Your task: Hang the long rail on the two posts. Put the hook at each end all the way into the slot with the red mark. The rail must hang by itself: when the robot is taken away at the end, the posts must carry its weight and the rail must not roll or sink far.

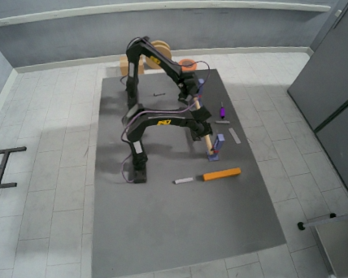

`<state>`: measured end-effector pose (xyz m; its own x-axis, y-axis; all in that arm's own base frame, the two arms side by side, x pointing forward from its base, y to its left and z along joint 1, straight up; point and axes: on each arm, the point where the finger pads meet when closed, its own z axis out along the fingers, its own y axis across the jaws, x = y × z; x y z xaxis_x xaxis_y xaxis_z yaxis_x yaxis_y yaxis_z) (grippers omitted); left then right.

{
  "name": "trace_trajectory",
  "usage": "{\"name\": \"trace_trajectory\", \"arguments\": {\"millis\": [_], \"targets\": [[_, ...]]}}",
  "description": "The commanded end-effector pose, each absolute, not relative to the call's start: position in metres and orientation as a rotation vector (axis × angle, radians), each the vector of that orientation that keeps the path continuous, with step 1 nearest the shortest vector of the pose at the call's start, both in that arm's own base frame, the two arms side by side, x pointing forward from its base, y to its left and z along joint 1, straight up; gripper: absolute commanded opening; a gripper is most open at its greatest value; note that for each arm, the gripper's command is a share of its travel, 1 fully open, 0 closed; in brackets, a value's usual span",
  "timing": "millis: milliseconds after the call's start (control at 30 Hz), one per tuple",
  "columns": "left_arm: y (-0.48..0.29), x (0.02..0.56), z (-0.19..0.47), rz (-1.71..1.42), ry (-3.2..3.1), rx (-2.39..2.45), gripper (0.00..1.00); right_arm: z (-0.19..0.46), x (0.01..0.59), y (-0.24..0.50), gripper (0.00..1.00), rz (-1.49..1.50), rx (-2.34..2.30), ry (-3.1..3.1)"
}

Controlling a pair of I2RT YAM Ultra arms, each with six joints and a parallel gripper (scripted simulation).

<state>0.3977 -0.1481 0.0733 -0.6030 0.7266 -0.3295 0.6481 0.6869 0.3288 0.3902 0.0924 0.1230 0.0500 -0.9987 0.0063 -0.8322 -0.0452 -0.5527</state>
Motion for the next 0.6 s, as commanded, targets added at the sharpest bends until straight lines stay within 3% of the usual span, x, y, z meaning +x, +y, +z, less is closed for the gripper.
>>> {"name": "trace_trajectory", "arguments": {"millis": [0, 567], "targets": [[-0.147, 0.398, 0.078, 0.143, 2.576, 0.792, 1.0, 0.125, 0.391, 0.094, 0.75, -0.559, -1.925, 1.831], [-0.091, 0.431, 0.099, -0.039, 2.614, 0.147, 1.0, 0.125, 0.391, 0.094, 0.75, -0.559, -1.925, 1.831]]}}
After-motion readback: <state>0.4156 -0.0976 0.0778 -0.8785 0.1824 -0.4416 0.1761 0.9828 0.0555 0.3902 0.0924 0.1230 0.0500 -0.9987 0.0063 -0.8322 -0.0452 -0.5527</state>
